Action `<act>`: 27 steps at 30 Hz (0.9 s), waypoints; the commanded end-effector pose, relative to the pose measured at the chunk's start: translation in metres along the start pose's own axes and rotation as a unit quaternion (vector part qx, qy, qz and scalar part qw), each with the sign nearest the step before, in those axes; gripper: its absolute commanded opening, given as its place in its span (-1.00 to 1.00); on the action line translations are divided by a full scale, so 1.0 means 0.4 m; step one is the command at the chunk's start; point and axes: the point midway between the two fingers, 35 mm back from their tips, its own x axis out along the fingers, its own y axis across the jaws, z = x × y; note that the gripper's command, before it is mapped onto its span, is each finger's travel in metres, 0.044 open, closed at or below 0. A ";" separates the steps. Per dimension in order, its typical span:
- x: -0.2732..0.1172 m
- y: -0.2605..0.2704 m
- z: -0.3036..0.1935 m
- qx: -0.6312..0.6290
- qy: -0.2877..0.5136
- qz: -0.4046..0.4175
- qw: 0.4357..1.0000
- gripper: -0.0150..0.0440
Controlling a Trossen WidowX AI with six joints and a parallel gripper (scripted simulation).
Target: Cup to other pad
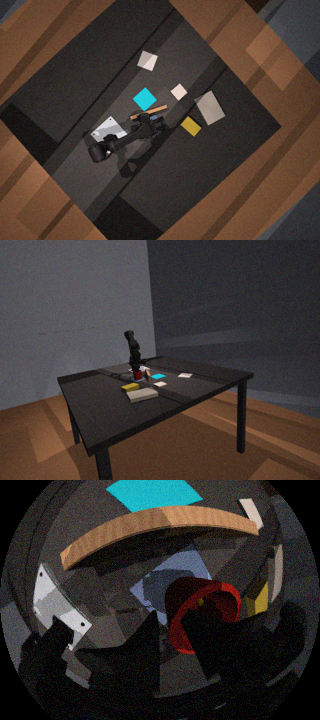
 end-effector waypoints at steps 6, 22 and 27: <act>-0.001 0.000 0.000 0.000 0.000 0.000 1.000 -0.46; -0.066 -0.009 0.002 -0.001 0.000 0.000 1.000 -0.49; -0.099 -0.011 0.003 -0.001 0.001 0.000 1.000 -0.49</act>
